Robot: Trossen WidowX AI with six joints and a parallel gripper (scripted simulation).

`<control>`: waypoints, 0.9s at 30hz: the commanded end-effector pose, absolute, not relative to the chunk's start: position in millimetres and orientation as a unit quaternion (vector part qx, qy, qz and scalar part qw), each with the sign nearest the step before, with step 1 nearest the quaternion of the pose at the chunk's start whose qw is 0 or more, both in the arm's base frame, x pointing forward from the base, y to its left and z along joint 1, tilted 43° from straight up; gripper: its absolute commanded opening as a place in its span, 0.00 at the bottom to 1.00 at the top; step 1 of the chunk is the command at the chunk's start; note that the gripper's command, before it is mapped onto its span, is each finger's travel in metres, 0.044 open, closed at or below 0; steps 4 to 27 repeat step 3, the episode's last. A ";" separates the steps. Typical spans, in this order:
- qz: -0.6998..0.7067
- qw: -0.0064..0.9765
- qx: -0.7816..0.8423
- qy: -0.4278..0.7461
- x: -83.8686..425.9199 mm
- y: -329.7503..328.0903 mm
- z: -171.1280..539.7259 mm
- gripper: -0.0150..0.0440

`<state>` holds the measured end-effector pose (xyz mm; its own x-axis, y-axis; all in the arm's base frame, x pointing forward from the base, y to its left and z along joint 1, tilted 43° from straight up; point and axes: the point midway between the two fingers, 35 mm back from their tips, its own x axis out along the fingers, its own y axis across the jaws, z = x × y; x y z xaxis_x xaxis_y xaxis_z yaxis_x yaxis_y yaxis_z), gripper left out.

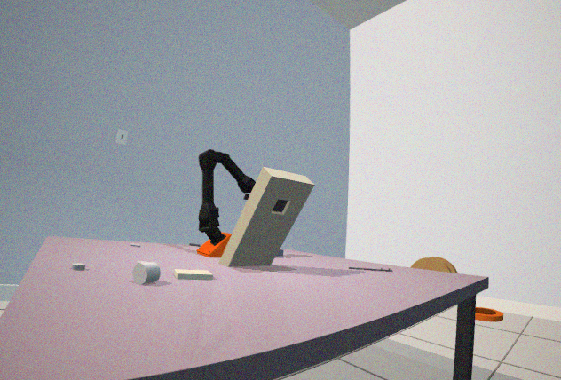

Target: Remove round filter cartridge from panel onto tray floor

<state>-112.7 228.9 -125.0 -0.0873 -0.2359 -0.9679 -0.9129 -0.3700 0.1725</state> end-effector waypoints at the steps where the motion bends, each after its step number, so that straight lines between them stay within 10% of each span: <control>1: 0.564 0.300 -0.605 0.475 -112.8 228.7 -125.3 1.00; 27: 0.564 0.300 -0.605 0.475 -112.8 228.7 -125.3 1.00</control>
